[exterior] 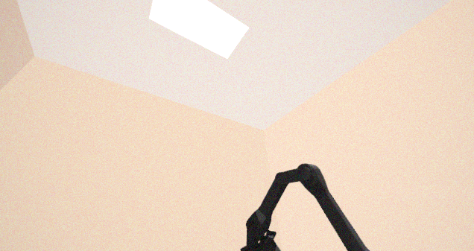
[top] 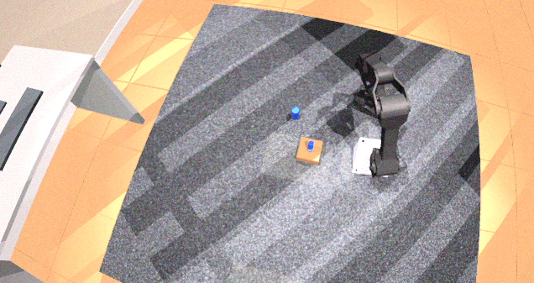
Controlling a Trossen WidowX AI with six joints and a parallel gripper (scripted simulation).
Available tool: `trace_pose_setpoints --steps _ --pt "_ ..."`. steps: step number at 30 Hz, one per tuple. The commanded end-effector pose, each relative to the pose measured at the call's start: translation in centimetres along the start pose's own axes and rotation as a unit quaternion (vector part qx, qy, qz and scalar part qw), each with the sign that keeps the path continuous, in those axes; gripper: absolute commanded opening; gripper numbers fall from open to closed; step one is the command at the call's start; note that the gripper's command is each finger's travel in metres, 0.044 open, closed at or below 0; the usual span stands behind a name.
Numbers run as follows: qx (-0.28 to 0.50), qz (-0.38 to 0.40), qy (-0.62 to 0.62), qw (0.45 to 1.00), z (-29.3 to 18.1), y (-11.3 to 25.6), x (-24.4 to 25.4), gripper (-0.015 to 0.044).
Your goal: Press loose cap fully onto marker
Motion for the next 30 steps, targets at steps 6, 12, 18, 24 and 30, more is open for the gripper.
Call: trace_pose_setpoints --steps 6,12,18,24,30 --pt "-0.044 0.036 0.227 0.972 -0.2 3.4 2.6 0.0244" --pt "-0.110 0.059 0.521 0.844 -1.5 7.8 6.0 0.0244" --pt "-0.151 0.060 0.672 0.723 -2.6 10.3 7.9 0.0244" --pt "-0.185 0.051 0.781 0.594 -3.9 12.3 9.5 0.0244" --pt "-0.218 0.034 0.867 0.446 -5.6 14.2 11.1 0.0244"
Point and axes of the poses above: the point midway between the two fingers, 35 mm back from their tips, its own y axis back along the fingers, its own x axis across the jaws, z = x × y, the point moved 10 cm from there along y, back along the fingers, and after that the axes turned 13 degrees about y, right-handed, at the moved point
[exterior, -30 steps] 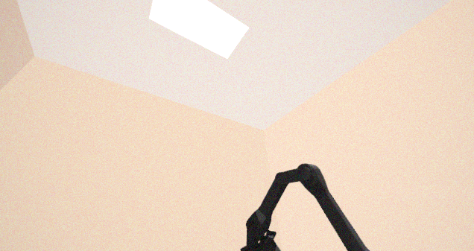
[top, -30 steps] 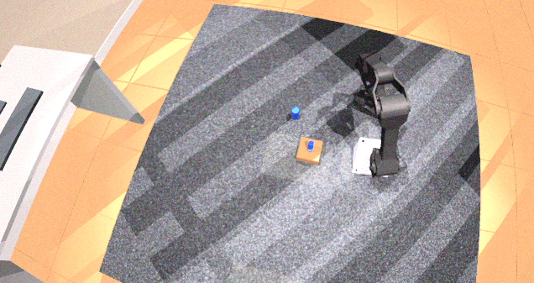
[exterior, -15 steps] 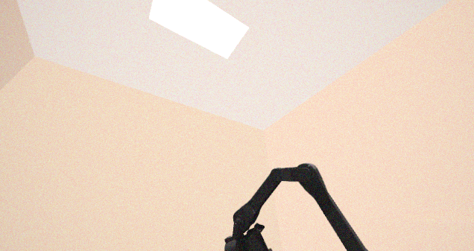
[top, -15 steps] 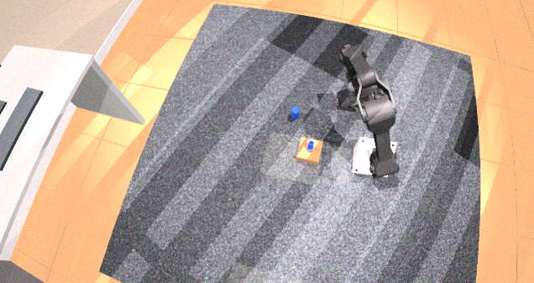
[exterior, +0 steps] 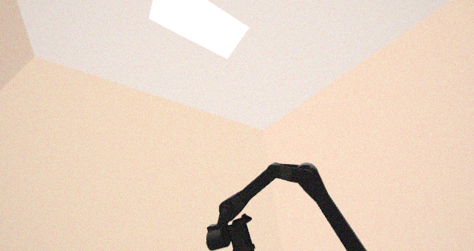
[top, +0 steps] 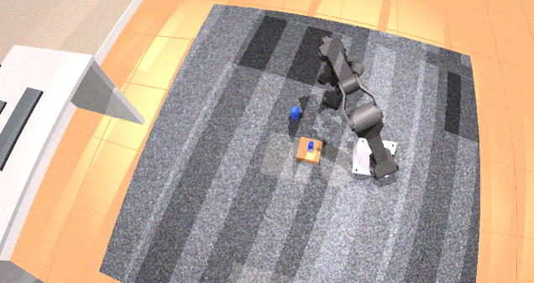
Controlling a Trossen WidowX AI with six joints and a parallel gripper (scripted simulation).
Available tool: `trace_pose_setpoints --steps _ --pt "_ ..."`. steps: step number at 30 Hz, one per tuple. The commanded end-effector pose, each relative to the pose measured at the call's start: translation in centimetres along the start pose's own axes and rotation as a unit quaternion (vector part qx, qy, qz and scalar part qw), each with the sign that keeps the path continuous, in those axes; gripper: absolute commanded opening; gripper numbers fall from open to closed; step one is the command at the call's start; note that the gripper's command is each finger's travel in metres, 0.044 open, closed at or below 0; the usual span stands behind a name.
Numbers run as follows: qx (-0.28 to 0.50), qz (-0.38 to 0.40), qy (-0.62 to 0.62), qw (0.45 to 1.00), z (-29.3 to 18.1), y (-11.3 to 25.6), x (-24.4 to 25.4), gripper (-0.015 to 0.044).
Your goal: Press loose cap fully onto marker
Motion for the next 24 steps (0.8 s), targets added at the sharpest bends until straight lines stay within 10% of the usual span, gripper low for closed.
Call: trace_pose_setpoints --steps 1,19,24 --pt "-0.064 -0.028 0.332 0.941 4.5 3.6 2.6 0.0244" --pt "-0.121 -0.100 0.762 0.628 10.1 7.6 8.8 0.0244" --pt "-0.121 -0.101 0.768 0.621 9.7 7.4 8.8 0.0244"
Point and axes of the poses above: the point midway between the two fingers, 35 mm back from their tips, its own y axis back along the fingers, its own x axis across the jaws, z = x × y, the point moved 10 cm from there along y, back along the fingers, and after that the axes turned 13 degrees about y, right-handed, at the moved point
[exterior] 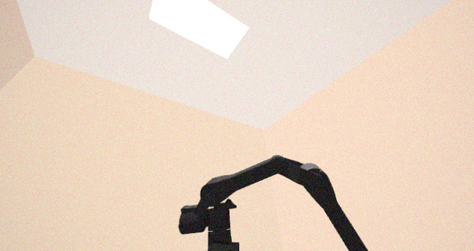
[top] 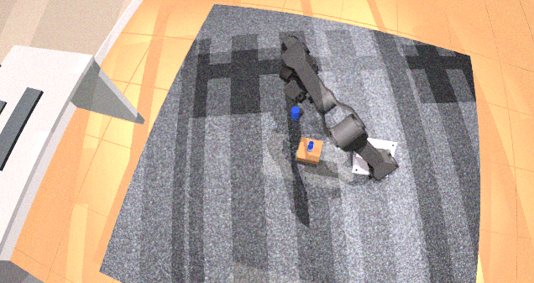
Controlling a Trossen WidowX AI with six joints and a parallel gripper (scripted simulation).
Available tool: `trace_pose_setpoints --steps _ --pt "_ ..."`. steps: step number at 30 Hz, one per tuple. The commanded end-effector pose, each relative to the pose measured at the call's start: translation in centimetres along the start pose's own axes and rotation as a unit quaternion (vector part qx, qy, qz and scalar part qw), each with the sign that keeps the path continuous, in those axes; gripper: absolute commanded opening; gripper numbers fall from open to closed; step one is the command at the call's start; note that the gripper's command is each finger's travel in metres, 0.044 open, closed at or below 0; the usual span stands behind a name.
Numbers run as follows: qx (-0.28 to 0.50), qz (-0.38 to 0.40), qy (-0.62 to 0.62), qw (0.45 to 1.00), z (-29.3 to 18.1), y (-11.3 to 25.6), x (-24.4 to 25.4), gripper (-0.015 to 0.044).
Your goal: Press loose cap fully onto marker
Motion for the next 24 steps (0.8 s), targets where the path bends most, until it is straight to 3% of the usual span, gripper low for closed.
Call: trace_pose_setpoints --steps 1,12,16,24 --pt "-0.011 -0.029 0.162 0.986 2.3 1.0 -1.4 0.0244" --pt "-0.011 -0.029 0.162 0.986 2.5 0.8 -1.6 0.0244" --pt "-0.011 -0.030 0.162 0.986 2.6 -2.3 -1.7 0.0244" --pt "-0.011 -0.030 0.163 0.986 2.7 -3.9 -1.8 0.0244"
Point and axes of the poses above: the point midway between the two fingers, 35 mm back from their tips, its own y axis back along the fingers, its own x axis across the jaws, z = x × y, the point moved 10 cm from there along y, back along the fingers, and after that the axes turned 13 degrees about y, right-handed, at the moved point
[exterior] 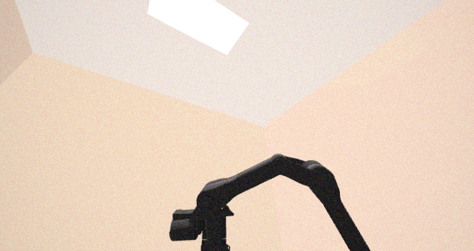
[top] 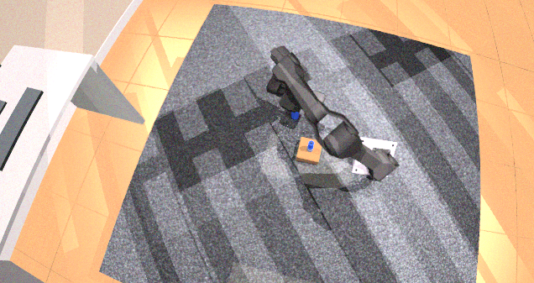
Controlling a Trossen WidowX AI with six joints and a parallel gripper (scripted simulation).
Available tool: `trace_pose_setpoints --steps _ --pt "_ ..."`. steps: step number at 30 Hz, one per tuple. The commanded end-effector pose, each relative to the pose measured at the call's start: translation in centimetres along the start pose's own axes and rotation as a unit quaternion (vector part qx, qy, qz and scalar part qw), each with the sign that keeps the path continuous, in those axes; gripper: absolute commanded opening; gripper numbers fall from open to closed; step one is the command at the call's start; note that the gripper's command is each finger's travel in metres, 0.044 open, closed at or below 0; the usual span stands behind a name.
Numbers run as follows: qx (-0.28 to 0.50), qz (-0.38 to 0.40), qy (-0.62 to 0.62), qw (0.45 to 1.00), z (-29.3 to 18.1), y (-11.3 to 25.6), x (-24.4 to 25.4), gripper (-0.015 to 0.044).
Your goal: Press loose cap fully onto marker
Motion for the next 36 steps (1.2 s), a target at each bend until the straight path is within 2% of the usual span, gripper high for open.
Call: trace_pose_setpoints --steps 1,36 --pt "-0.004 0.002 -0.003 1.000 0.1 -1.4 0.2 0.0244" --pt "-0.005 0.001 -0.003 1.000 0.2 -6.4 0.2 0.0244"
Point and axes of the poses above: the point midway between the two fingers, 35 mm back from their tips, its own y axis back along the fingers, its own x axis across the jaws, z = x × y, the point moved 10 cm from there along y, back along the fingers, and after that the axes turned 13 degrees about y, right-handed, at the moved point
